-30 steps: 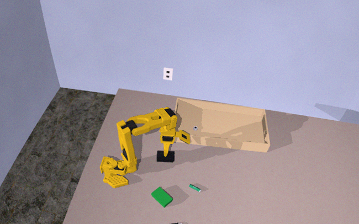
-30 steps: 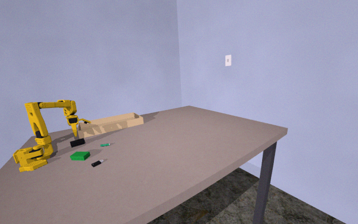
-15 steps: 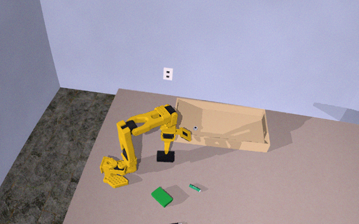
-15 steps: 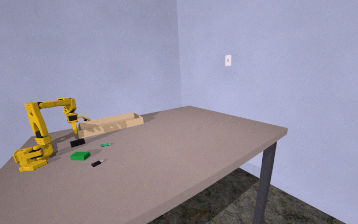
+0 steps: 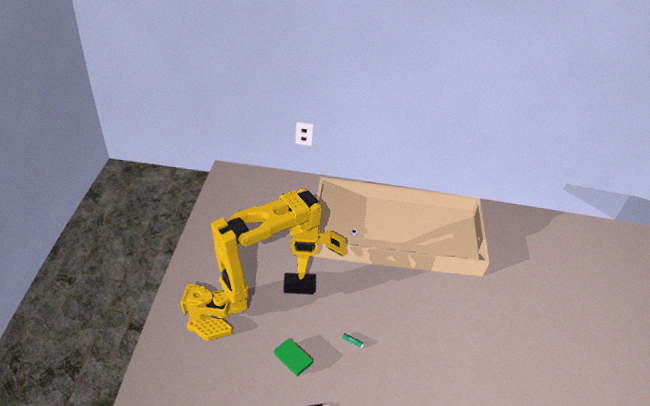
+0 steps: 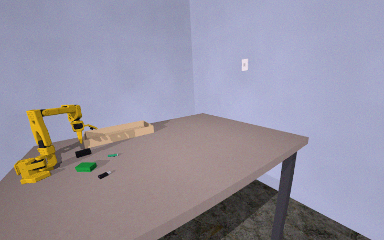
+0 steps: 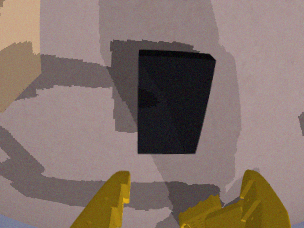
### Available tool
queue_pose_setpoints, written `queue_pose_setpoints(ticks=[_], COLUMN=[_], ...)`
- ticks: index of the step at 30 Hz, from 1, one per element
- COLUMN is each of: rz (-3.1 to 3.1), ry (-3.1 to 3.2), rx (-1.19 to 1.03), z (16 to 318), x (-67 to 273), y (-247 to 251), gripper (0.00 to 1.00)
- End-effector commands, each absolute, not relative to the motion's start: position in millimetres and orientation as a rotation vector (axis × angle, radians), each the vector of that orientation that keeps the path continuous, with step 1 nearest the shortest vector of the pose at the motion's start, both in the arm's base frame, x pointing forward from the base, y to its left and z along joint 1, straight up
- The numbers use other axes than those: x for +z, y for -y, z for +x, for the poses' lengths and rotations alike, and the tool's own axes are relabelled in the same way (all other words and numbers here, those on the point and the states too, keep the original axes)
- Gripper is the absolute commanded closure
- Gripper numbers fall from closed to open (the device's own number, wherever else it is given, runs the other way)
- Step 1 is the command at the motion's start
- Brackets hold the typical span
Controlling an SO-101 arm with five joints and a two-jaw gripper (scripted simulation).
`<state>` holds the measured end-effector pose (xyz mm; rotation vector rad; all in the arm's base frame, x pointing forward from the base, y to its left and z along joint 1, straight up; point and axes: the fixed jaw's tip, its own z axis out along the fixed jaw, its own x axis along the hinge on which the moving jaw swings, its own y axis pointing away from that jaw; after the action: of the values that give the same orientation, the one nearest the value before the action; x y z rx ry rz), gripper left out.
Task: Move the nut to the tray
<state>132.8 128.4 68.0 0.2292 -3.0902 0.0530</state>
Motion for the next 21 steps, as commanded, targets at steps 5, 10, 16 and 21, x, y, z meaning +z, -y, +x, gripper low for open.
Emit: queue_pose_setpoints(ticks=[5, 10, 16, 21], rz=[0.234, 0.234, 0.234, 0.234], ry=[3.133, 3.133, 3.133, 3.133], rx=[0.0, 0.0, 0.0, 0.0], z=[137.9, 137.2, 136.7, 136.7], x=[77.9, 76.9, 76.0, 76.0], y=[-130.5, -130.0, -129.6, -129.5], gripper=[0.71, 0.71, 0.71, 0.71])
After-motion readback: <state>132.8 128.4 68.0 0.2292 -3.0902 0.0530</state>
